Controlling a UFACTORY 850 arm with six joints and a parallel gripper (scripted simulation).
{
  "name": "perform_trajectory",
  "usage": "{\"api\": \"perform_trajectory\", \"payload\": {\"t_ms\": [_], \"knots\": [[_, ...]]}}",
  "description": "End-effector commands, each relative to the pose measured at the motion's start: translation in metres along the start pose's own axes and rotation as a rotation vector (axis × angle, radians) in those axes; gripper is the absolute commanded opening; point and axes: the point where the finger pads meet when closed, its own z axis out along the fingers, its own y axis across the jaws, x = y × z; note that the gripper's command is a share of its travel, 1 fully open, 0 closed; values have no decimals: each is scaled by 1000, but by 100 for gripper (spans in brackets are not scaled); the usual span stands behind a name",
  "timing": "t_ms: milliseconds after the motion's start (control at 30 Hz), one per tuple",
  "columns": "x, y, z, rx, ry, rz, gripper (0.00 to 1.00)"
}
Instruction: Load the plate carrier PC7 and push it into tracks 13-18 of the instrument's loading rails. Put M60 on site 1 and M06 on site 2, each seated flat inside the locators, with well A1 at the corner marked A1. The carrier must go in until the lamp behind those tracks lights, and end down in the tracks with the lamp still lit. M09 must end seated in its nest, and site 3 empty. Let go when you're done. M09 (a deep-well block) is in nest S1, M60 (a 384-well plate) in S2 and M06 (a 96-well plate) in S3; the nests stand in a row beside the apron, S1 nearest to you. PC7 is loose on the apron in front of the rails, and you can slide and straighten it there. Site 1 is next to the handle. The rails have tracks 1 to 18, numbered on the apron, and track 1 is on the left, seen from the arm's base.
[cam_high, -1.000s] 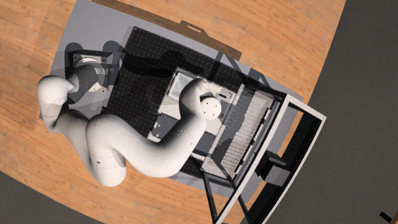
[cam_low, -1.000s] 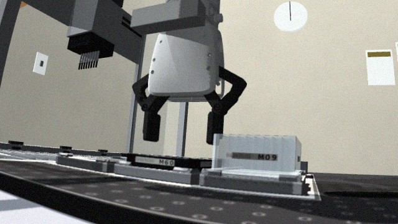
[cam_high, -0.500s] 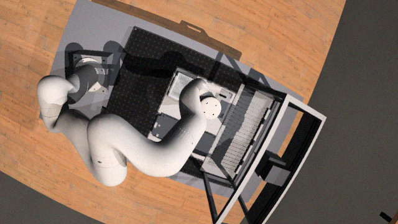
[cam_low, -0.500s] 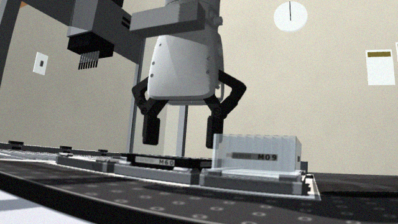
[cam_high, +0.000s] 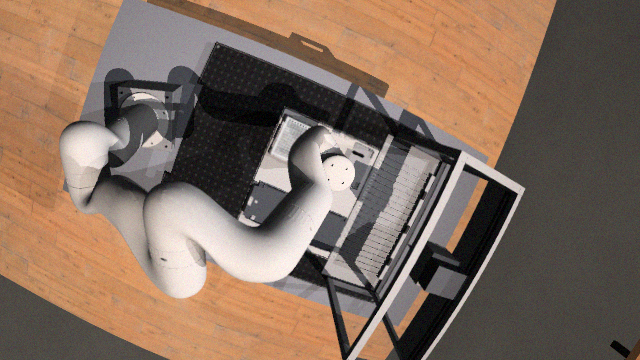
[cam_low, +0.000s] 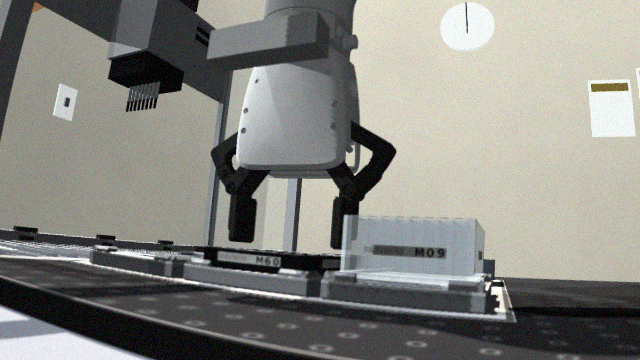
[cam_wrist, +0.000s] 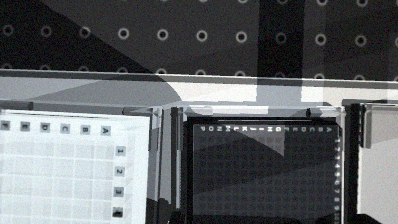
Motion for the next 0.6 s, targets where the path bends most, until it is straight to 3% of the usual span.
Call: {"api": "perform_trajectory", "payload": {"t_ms": [0, 567], "knots": [[0, 1, 2, -3, 1, 0, 100], [0, 1, 10, -3, 1, 0, 100]]}}
